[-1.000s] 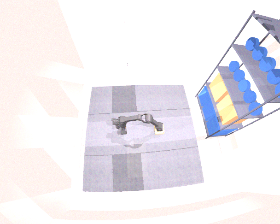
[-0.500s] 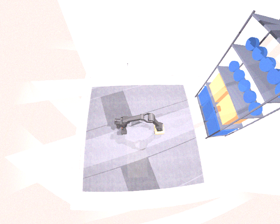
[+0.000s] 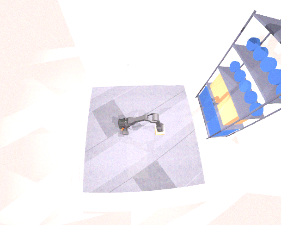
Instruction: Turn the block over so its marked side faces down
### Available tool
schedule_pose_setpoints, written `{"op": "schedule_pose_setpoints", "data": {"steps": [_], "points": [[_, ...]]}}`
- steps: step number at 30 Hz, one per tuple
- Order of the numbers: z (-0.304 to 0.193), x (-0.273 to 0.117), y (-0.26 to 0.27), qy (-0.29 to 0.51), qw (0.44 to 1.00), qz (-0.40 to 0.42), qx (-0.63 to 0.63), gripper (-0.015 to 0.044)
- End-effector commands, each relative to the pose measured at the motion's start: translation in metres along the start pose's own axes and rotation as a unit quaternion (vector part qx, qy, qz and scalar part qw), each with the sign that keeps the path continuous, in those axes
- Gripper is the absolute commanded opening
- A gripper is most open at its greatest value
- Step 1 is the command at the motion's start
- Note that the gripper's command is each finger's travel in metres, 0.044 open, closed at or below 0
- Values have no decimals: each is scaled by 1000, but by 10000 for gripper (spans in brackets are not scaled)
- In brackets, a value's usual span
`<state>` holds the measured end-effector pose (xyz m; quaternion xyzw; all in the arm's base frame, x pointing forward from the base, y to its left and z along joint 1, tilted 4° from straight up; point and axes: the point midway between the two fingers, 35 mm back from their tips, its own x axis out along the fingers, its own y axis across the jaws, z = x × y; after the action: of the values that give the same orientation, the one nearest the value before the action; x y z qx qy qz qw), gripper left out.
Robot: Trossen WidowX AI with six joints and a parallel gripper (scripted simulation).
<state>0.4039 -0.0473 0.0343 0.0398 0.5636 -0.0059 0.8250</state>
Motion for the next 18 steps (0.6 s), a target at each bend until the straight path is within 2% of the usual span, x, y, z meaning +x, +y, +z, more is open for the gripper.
{"op": "schedule_pose_setpoints", "data": {"steps": [1,12,18], "points": [[-2,-2,1,-29,1000,2,2,0],[-6,-4,1,-83,997,2,1,0],[-4,10,0,-124,992,1,2,0]]}}
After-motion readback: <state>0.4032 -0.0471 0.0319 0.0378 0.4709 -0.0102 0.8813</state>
